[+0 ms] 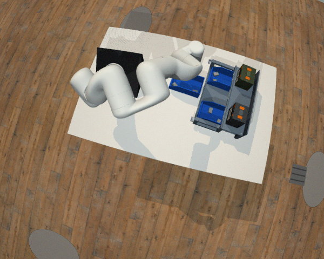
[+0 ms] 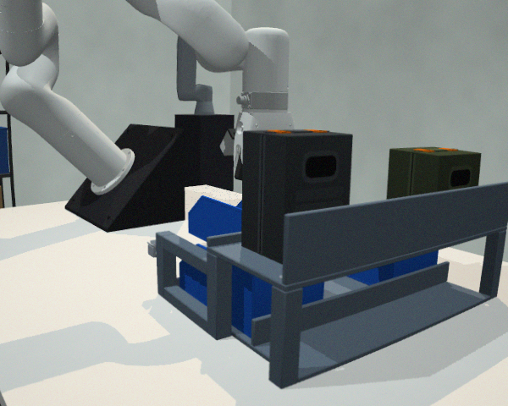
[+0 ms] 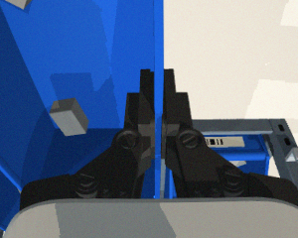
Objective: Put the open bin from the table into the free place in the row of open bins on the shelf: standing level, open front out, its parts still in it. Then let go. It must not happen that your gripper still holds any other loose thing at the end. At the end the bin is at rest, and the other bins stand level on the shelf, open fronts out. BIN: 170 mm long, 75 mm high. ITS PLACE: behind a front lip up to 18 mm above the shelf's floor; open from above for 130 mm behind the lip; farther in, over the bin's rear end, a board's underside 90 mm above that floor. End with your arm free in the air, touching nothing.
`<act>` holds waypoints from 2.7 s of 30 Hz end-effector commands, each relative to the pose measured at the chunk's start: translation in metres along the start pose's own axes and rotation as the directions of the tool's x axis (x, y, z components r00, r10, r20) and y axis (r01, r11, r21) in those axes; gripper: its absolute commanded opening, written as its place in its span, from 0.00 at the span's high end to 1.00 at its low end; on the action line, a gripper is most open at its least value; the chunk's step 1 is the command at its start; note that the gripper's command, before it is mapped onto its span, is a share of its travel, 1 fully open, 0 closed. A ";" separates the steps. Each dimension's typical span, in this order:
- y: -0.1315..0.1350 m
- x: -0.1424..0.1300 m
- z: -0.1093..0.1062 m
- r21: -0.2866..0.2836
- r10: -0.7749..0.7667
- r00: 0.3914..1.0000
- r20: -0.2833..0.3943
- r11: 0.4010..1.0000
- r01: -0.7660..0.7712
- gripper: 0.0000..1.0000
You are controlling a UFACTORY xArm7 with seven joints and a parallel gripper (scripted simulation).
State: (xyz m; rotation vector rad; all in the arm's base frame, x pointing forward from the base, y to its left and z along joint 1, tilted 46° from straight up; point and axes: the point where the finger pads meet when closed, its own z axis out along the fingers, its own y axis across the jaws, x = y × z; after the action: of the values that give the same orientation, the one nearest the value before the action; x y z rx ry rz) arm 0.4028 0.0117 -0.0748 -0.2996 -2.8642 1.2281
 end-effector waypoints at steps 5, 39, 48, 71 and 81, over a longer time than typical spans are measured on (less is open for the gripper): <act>0.001 0.005 0.005 -0.003 -0.001 1.000 0.003 1.000 0.001 1.00; 0.001 0.019 0.025 -0.003 -0.001 1.000 0.002 1.000 0.001 1.00; 0.001 0.019 0.025 -0.003 -0.001 1.000 0.002 1.000 0.001 1.00; -0.002 0.020 0.027 0.000 -0.001 1.000 0.000 1.000 0.001 1.00; -0.002 0.020 0.027 0.000 -0.001 1.000 0.000 1.000 0.001 1.00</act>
State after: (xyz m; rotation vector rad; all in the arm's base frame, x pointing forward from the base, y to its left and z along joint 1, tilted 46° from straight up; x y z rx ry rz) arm 0.3826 -0.0046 -0.0941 -0.2988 -2.8672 1.2263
